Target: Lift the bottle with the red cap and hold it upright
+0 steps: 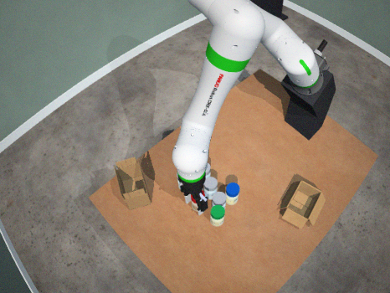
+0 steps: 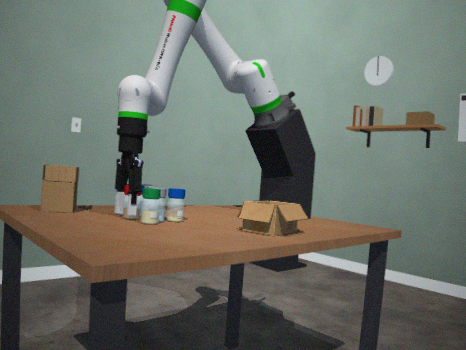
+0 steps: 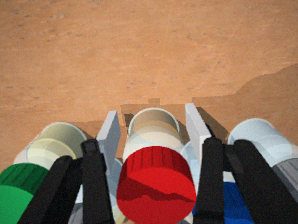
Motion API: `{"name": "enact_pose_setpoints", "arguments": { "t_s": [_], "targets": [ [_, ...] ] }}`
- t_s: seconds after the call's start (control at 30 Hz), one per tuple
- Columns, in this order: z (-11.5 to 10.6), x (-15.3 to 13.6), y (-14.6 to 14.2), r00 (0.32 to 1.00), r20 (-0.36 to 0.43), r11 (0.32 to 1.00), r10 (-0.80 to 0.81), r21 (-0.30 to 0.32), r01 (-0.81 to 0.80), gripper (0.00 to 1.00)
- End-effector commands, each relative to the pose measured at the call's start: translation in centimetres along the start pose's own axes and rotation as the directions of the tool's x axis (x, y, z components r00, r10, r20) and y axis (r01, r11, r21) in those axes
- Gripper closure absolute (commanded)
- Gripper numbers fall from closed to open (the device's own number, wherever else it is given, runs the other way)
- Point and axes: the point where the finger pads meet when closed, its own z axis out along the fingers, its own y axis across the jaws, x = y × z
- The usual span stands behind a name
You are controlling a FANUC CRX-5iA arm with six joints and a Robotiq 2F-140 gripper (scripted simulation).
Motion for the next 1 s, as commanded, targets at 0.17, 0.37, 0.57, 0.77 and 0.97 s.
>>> {"name": "enact_pose_setpoints", "arguments": {
  "t_s": [0.17, 0.37, 0.57, 0.77, 0.97],
  "targets": [
    [0.0, -0.1, 0.0, 1.0, -0.002, 1.0, 0.0, 0.0, 0.0, 0.49],
    [0.0, -1.0, 0.0, 1.0, -0.002, 1.0, 0.0, 0.0, 0.0, 0.49],
    [0.0, -1.4, 0.0, 1.0, -0.002, 1.0, 0.0, 0.0, 0.0, 0.49],
    [0.0, -1.5, 0.0, 1.0, -0.001, 1.0, 0.0, -0.001, 0.0, 0.49],
    [0.0, -1.8, 0.0, 1.0, -0.002, 1.0, 0.0, 0.0, 0.0, 0.49]
  ]
}}
